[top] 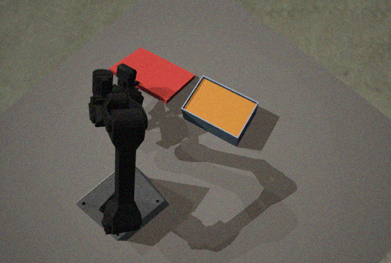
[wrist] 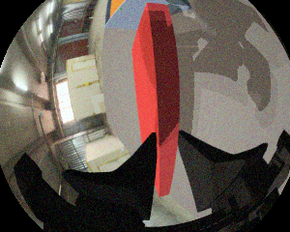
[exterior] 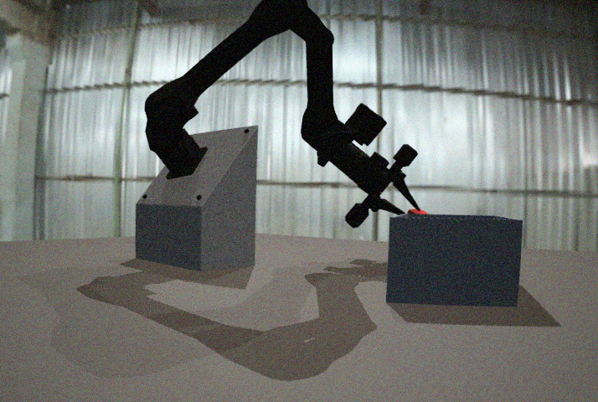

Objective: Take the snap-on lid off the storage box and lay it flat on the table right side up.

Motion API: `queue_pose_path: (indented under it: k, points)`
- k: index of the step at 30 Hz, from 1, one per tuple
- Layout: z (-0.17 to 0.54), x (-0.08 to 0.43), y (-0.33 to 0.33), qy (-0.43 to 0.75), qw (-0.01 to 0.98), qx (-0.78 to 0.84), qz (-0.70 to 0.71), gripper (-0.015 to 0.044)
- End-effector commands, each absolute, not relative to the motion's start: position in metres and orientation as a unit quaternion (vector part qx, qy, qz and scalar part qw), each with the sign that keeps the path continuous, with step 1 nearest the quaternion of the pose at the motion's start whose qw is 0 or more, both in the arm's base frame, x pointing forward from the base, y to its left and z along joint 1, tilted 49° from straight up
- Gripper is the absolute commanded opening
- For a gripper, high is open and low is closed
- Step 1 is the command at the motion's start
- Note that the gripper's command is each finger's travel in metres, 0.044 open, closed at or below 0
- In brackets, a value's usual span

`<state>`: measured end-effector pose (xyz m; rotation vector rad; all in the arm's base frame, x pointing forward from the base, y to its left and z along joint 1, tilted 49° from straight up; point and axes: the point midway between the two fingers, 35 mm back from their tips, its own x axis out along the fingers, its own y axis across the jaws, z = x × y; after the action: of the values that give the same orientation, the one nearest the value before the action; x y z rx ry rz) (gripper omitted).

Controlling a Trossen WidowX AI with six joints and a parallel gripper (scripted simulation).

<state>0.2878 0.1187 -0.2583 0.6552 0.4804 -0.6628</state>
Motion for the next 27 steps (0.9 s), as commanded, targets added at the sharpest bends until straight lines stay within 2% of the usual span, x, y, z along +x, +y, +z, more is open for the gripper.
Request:
queue_pose_path:
  k: [1,21,27]
  points:
    - [-0.264,0.285,0.11,0.234,0.864,0.306,-0.323,0.0]
    - [-0.275,0.284,0.098,0.234,0.864,0.306,-0.323,0.0]
    - [-0.27,0.286,0.104,0.234,0.864,0.306,-0.323,0.0157]
